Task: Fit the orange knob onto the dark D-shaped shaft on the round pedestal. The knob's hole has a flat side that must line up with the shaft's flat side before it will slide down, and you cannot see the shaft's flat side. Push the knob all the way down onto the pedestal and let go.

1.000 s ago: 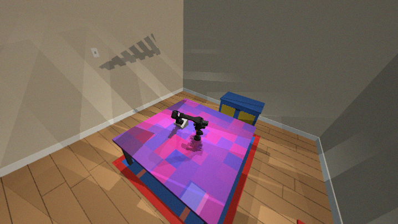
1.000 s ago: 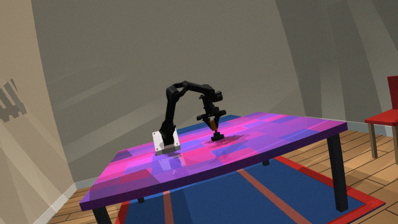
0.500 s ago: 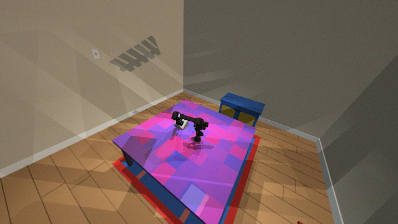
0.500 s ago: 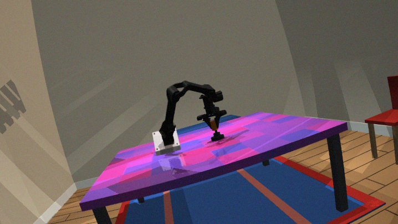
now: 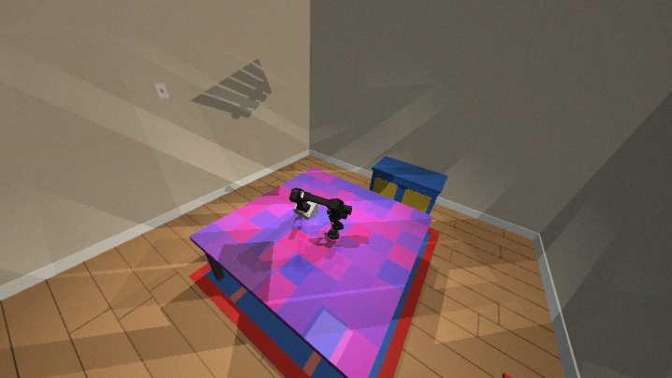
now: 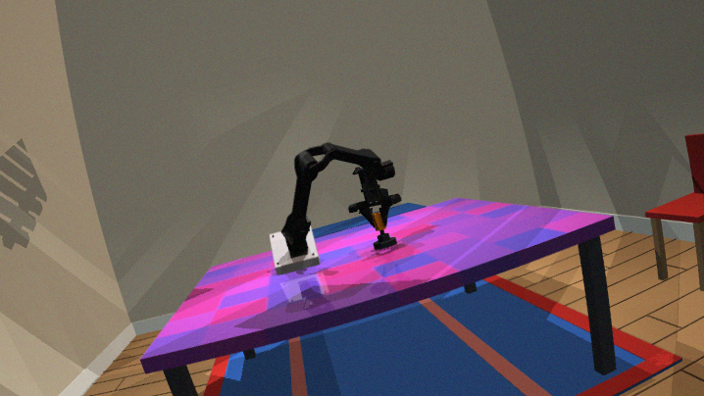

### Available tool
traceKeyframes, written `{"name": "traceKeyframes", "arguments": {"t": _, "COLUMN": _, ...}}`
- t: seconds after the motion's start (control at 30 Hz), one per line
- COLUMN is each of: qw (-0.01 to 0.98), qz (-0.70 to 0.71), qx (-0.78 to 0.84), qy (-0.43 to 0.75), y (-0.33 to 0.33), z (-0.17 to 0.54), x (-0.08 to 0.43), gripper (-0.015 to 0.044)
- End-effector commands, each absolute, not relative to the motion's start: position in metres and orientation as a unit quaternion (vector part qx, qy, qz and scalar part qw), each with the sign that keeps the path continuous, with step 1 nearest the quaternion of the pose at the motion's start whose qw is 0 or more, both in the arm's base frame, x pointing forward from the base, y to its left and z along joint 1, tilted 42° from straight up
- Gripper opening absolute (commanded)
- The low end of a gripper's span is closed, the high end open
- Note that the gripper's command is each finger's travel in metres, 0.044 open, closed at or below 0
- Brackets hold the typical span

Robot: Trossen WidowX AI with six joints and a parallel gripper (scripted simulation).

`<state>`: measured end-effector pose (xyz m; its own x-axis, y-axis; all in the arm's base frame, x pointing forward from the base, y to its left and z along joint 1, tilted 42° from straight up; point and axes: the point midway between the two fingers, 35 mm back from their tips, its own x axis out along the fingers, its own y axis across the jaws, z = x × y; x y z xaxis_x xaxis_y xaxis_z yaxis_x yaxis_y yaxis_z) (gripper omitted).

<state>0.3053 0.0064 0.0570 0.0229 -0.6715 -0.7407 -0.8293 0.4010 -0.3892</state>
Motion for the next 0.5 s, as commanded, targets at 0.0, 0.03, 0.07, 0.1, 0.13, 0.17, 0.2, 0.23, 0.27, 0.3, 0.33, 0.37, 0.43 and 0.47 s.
{"name": "traceKeyframes", "arguments": {"t": 0.0, "qw": 0.468, "qz": 0.086, "qx": -0.542, "qy": 0.693, "y": 0.0063, "z": 0.0564, "x": 0.3033, "gripper": 0.0000}}
{"name": "traceKeyframes", "arguments": {"t": 0.03, "qw": 0.468, "qz": 0.086, "qx": -0.542, "qy": 0.693, "y": 0.0065, "z": 0.0562, "x": 0.3031, "gripper": 0.0000}}
{"name": "traceKeyframes", "arguments": {"t": 0.07, "qw": 0.468, "qz": 0.086, "qx": -0.542, "qy": 0.693, "y": 0.0066, "z": 0.0561, "x": 0.3032, "gripper": 0.0000}}
{"name": "traceKeyframes", "arguments": {"t": 0.1, "qw": 0.468, "qz": 0.086, "qx": -0.542, "qy": 0.693, "y": 0.0069, "z": 0.0561, "x": 0.3034, "gripper": 0.0000}}
{"name": "traceKeyframes", "arguments": {"t": 0.13, "qw": 0.468, "qz": 0.086, "qx": -0.542, "qy": 0.693, "y": 0.0071, "z": 0.0562, "x": 0.3036, "gripper": 0.0000}}
{"name": "traceKeyframes", "arguments": {"t": 0.17, "qw": 0.468, "qz": 0.086, "qx": -0.542, "qy": 0.693, "y": 0.0072, "z": 0.0563, "x": 0.3037, "gripper": 0.0000}}
{"name": "traceKeyframes", "arguments": {"t": 0.2, "qw": 0.468, "qz": 0.086, "qx": -0.542, "qy": 0.693, "y": 0.0074, "z": 0.0563, "x": 0.3040, "gripper": 0.0000}}
{"name": "traceKeyframes", "arguments": {"t": 0.23, "qw": 0.468, "qz": 0.086, "qx": -0.542, "qy": 0.693, "y": 0.0076, "z": 0.0563, "x": 0.3043, "gripper": 0.0000}}
{"name": "traceKeyframes", "arguments": {"t": 0.27, "qw": 0.468, "qz": 0.086, "qx": -0.542, "qy": 0.693, "y": 0.0077, "z": 0.0562, "x": 0.3046, "gripper": 0.0000}}
{"name": "traceKeyframes", "arguments": {"t": 0.3, "qw": 0.468, "qz": 0.086, "qx": -0.542, "qy": 0.693, "y": 0.0079, "z": 0.0563, "x": 0.3050, "gripper": 0.0000}}
{"name": "traceKeyframes", "arguments": {"t": 0.33, "qw": 0.468, "qz": 0.086, "qx": -0.542, "qy": 0.693, "y": 0.0079, "z": 0.0562, "x": 0.3053, "gripper": 0.0000}}
{"name": "traceKeyframes", "arguments": {"t": 0.37, "qw": 0.468, "qz": 0.086, "qx": -0.542, "qy": 0.693, "y": 0.0079, "z": 0.0563, "x": 0.3055, "gripper": 0.0000}}
{"name": "traceKeyframes", "arguments": {"t": 0.43, "qw": 0.468, "qz": 0.086, "qx": -0.542, "qy": 0.693, "y": 0.0079, "z": 0.0565, "x": 0.3057, "gripper": 0.0000}}
{"name": "traceKeyframes", "arguments": {"t": 0.47, "qw": 0.468, "qz": 0.086, "qx": -0.542, "qy": 0.693, "y": 0.0078, "z": 0.0567, "x": 0.3058, "gripper": 0.0000}}
